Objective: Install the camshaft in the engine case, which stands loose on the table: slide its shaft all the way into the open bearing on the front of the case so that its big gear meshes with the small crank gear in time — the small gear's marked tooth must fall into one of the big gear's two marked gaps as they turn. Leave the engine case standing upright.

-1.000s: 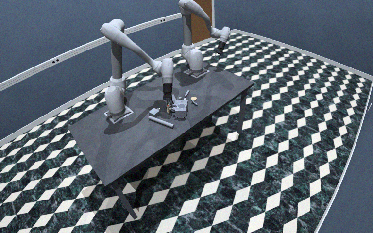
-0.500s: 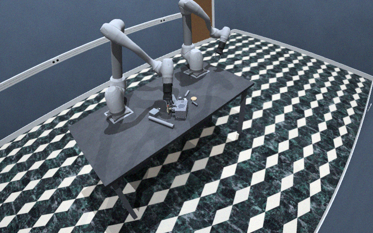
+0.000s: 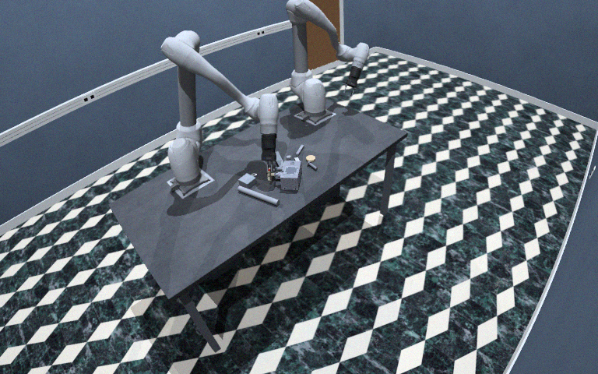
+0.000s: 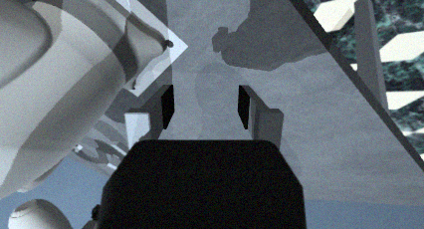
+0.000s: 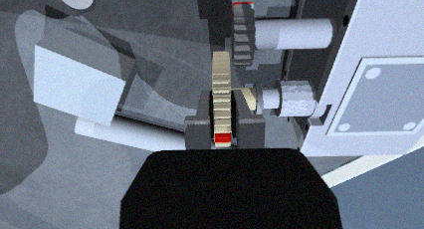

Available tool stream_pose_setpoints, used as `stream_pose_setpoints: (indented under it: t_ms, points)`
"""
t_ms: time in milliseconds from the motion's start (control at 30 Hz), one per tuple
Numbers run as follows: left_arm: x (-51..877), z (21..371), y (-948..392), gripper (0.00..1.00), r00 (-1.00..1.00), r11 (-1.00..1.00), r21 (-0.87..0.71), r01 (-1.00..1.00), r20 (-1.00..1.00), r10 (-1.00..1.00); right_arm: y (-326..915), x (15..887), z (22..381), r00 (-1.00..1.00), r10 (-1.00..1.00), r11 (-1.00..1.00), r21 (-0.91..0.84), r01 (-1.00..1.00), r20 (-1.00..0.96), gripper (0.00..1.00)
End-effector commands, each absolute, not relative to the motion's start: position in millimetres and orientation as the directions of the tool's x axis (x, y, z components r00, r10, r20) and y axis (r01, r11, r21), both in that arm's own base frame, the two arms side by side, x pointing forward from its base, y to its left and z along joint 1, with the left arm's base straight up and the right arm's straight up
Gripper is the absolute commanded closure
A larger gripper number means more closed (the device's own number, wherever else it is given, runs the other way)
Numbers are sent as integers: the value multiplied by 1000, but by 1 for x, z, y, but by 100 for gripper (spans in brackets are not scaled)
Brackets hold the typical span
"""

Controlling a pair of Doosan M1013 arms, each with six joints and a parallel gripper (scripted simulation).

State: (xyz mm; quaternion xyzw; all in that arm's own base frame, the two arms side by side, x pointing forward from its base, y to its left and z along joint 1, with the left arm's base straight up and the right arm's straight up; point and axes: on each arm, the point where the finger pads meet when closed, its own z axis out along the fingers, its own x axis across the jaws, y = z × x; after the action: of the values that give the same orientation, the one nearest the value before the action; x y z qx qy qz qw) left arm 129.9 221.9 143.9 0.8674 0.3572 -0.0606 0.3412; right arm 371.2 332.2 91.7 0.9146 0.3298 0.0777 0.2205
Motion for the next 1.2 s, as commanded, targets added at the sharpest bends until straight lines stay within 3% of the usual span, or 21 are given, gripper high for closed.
stream_pose_setpoints:
  t_ms: [0, 1167]
  points:
    - [130, 144, 222, 0, 738, -513, 548, 661, -348, 578, 333, 372, 92, 771, 637, -686, 454, 569, -3, 71]
    - [130, 144, 222, 0, 738, -513, 548, 661, -348, 578, 341, 382, 92, 771, 637, -686, 454, 569, -3, 71]
